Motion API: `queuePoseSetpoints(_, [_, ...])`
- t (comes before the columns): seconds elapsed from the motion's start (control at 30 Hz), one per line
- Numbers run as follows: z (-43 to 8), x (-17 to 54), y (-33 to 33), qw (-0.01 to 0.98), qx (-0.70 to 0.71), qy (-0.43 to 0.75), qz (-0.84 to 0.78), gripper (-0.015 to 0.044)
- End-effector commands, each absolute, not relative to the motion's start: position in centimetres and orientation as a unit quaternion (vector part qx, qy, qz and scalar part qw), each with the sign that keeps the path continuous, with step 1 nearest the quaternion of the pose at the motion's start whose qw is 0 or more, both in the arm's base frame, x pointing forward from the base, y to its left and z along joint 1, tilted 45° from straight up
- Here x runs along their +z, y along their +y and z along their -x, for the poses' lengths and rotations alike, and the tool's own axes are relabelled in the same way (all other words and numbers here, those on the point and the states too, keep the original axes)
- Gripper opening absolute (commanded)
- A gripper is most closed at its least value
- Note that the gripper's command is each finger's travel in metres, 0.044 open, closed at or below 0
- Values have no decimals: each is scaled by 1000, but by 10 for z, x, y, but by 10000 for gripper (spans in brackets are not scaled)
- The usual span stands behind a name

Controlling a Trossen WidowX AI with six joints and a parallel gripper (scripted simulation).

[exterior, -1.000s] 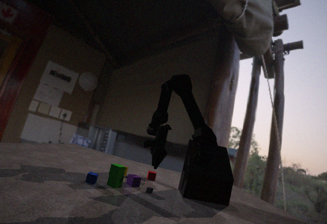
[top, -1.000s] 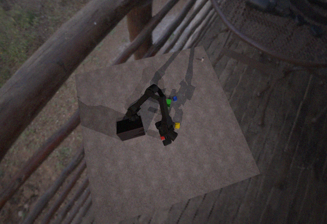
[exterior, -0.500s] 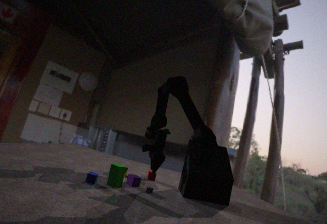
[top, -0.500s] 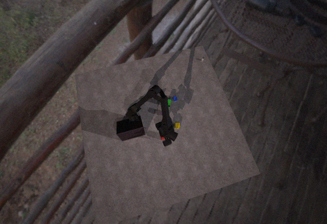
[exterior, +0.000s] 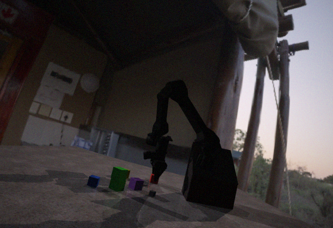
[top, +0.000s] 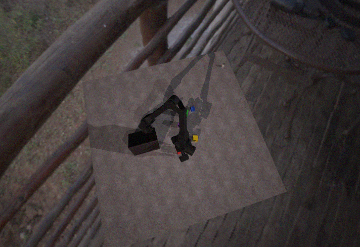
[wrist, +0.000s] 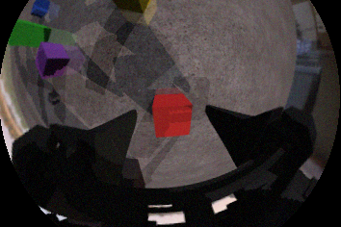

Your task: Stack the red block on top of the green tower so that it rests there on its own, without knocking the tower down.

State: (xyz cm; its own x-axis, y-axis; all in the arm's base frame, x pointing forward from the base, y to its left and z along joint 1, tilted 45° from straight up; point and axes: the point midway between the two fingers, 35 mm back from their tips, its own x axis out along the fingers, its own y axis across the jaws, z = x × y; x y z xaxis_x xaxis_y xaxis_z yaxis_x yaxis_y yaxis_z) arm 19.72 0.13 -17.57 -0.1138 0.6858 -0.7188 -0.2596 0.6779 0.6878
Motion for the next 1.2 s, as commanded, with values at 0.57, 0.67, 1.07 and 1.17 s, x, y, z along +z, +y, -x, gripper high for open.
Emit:
queuePoseSetpoints(0.57, [-194, -179, 7, 643, 366, 651, -169, 387])
queuePoseSetpoints(0.67, [-194, -179, 7, 643, 366, 651, -169, 309])
queuePoseSetpoints(1.07, [-194, -179, 7, 643, 366, 651, -169, 131])
queuePoseSetpoints(1.17, [-195, -177, 5, 643, 366, 651, -169, 72])
